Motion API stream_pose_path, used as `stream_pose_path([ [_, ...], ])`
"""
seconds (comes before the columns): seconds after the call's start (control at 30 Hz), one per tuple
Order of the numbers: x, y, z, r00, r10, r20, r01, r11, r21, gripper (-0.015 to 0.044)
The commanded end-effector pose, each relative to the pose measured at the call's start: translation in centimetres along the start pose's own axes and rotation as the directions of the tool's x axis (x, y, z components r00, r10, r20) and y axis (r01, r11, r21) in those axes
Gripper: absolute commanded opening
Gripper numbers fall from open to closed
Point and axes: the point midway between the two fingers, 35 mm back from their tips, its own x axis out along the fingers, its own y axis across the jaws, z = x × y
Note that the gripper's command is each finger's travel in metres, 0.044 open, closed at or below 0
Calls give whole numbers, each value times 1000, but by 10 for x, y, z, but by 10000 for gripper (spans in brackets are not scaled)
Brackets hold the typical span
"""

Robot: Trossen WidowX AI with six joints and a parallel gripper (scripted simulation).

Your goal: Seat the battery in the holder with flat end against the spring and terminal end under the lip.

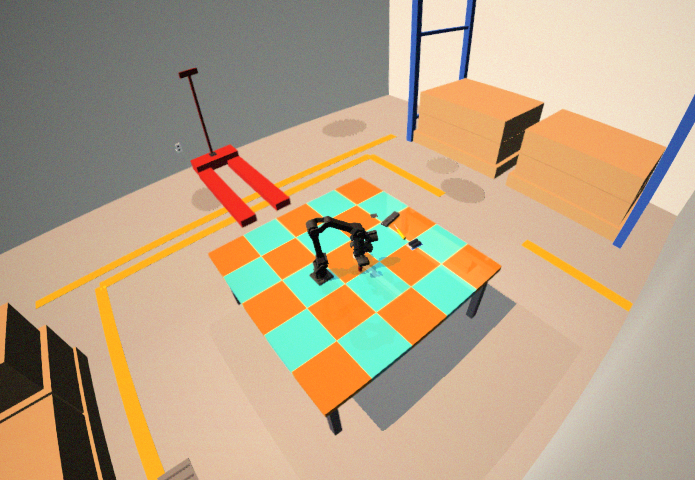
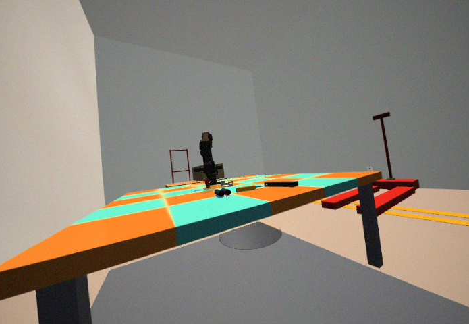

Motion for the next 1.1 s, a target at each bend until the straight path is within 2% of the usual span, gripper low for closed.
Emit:
stream_pose_path([
  [0.0,0,-6,0,1000,-2,1,2,1000,-3,0],
  [0.8,-1,-37,-2,1000,1,-1,-1,1000,4,0],
  [1.07,-54,-39,1,1000,-3,1,3,1000,0,0],
])
